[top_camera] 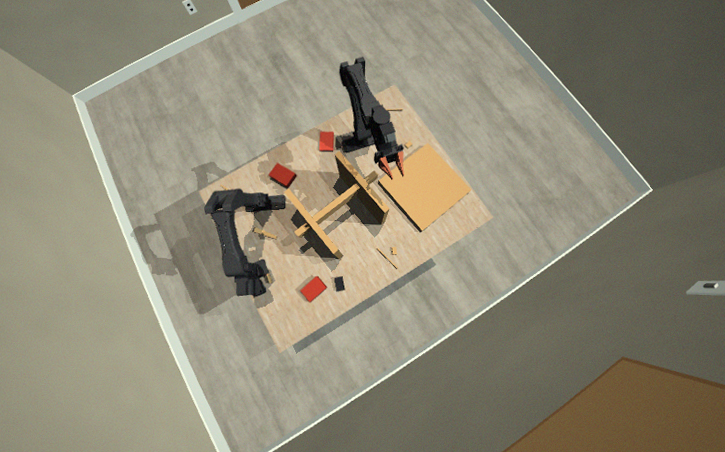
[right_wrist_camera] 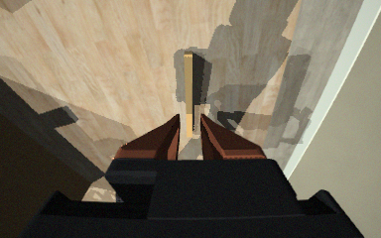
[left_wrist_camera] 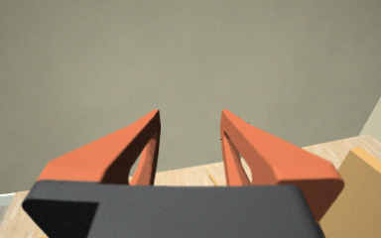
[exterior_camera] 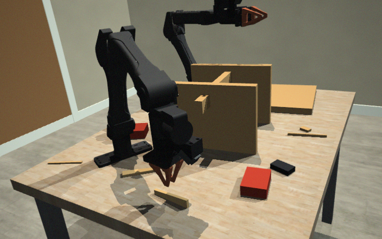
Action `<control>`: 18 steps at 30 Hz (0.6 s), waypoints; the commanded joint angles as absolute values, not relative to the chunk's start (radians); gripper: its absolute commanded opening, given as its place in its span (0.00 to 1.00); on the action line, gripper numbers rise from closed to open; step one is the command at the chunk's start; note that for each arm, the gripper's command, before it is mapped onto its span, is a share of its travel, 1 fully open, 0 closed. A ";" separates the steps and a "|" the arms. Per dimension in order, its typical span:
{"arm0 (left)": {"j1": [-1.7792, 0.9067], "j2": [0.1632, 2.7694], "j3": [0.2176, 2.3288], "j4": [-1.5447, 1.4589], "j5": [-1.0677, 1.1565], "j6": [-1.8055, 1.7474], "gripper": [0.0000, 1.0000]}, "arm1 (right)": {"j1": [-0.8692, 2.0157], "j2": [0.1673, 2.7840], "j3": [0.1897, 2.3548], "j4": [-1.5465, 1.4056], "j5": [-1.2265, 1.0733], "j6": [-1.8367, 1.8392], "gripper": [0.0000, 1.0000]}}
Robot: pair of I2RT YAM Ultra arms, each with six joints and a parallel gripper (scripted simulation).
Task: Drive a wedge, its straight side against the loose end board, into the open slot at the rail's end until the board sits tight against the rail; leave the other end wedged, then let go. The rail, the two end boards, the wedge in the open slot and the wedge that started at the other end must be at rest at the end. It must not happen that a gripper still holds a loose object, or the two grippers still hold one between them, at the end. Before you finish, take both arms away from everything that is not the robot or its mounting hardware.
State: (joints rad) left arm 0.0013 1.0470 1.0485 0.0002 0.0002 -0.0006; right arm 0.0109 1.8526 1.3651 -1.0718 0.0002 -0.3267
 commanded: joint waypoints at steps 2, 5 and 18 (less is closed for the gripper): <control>-0.009 1.041 1.079 0.021 -0.006 0.006 0.40 | 0.026 1.812 1.416 -1.091 -0.001 -0.328 0.22; -0.009 1.041 1.079 0.021 -0.006 0.006 0.40 | 0.011 1.828 1.408 -1.099 0.000 -0.327 0.22; -0.009 1.041 1.079 0.021 -0.006 0.006 0.40 | 0.007 1.818 1.396 -1.068 -0.001 -0.333 0.22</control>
State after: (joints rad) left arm 0.0013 1.0470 1.0485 0.0002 0.0002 -0.0006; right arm 0.0116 1.8484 1.3689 -1.0870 0.0002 -0.3279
